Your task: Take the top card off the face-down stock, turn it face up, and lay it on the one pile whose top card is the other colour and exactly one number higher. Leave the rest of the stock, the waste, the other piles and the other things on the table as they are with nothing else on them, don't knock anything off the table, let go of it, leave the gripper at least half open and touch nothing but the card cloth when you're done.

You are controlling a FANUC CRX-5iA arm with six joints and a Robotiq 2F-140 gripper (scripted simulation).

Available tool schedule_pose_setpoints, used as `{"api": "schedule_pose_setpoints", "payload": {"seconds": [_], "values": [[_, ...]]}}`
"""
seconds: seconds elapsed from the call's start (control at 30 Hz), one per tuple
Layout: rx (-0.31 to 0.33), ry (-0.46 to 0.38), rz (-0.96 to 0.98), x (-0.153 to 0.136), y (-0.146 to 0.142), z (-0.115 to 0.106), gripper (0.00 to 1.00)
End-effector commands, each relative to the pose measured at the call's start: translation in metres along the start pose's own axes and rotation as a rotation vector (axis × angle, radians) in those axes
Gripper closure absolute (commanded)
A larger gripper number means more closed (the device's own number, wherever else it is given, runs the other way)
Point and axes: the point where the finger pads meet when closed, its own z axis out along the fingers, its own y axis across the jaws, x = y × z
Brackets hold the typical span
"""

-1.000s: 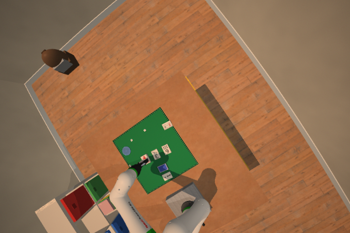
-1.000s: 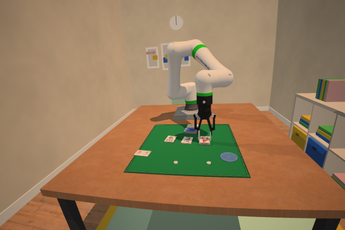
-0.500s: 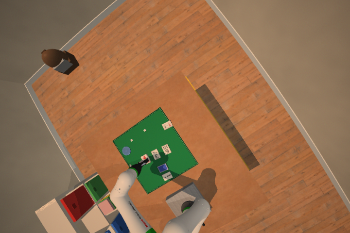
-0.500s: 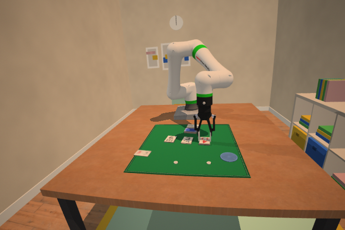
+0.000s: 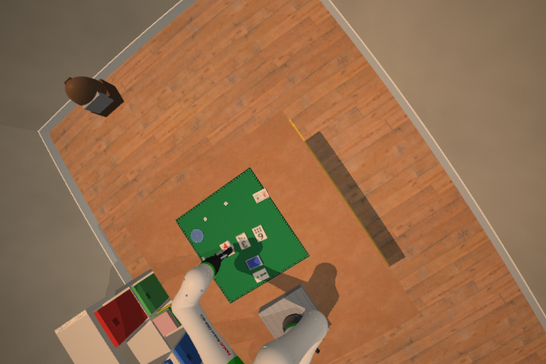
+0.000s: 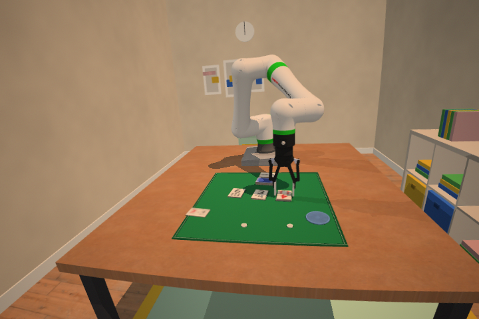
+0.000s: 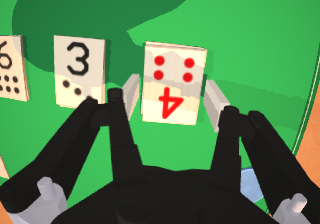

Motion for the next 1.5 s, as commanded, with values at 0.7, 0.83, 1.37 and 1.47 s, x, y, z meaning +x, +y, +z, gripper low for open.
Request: {"api": "schedule_pose_setpoints", "payload": {"seconds": [0.7,0.83,1.37,1.47], "values": [[0.000,0.000,0.000,0.000,0.000,0.000,0.50],[0.000,0.000,0.000,0.000,0.000,0.000,0.50],[0.000,0.000,0.000,0.000,0.000,-0.041,0.50],[0.000,0.000,0.000,0.000,0.000,-0.056,0.50]]}}
